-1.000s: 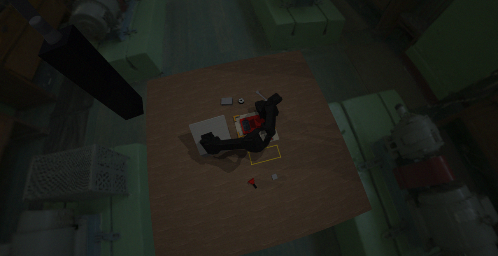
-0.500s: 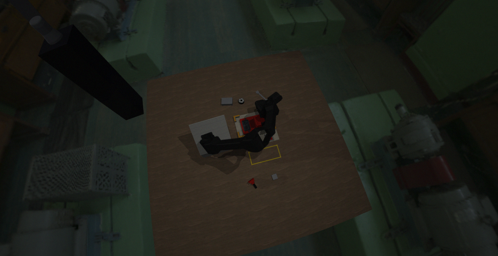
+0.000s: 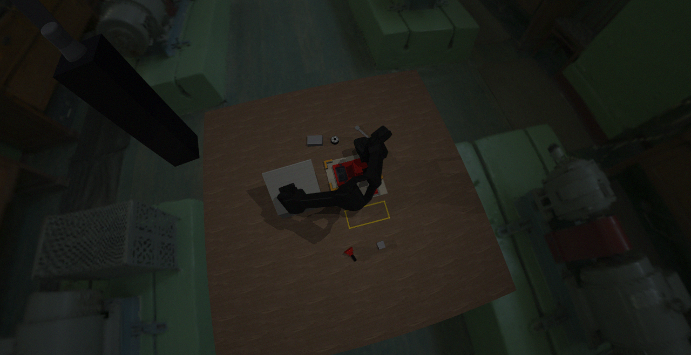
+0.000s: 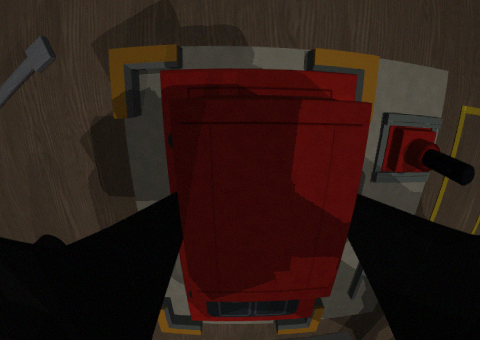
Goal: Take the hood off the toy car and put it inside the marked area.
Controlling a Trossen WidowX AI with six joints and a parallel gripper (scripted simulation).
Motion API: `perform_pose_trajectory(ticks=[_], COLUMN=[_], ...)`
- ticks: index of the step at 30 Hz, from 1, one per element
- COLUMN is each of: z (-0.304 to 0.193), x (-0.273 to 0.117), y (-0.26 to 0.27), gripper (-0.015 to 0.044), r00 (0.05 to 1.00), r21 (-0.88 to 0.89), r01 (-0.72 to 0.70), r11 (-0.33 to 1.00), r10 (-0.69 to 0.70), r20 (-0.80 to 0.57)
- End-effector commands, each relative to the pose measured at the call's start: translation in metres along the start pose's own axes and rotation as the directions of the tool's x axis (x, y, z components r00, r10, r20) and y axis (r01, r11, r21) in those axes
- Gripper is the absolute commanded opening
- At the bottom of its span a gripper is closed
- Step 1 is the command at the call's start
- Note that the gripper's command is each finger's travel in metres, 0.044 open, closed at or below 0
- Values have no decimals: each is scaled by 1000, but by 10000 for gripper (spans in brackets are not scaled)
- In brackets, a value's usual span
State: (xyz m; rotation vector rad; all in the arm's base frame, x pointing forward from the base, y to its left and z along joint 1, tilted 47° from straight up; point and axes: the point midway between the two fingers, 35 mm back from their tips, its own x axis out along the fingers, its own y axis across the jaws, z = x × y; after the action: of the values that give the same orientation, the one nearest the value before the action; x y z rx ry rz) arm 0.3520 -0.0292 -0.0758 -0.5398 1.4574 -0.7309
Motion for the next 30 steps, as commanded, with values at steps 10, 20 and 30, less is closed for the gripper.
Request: perform_pose_trajectory(ticks=[10, 20, 30], z=[1, 0, 3], x=[-19, -43, -46], y=[1, -2, -36], gripper=[0, 0, 0], r00=[1000, 1000, 1000], r21=[4, -2, -3], r01=[-5, -1, -10], r11=[1000, 1000, 1000], r10=[5, 1, 10], r20=[0, 0, -1])
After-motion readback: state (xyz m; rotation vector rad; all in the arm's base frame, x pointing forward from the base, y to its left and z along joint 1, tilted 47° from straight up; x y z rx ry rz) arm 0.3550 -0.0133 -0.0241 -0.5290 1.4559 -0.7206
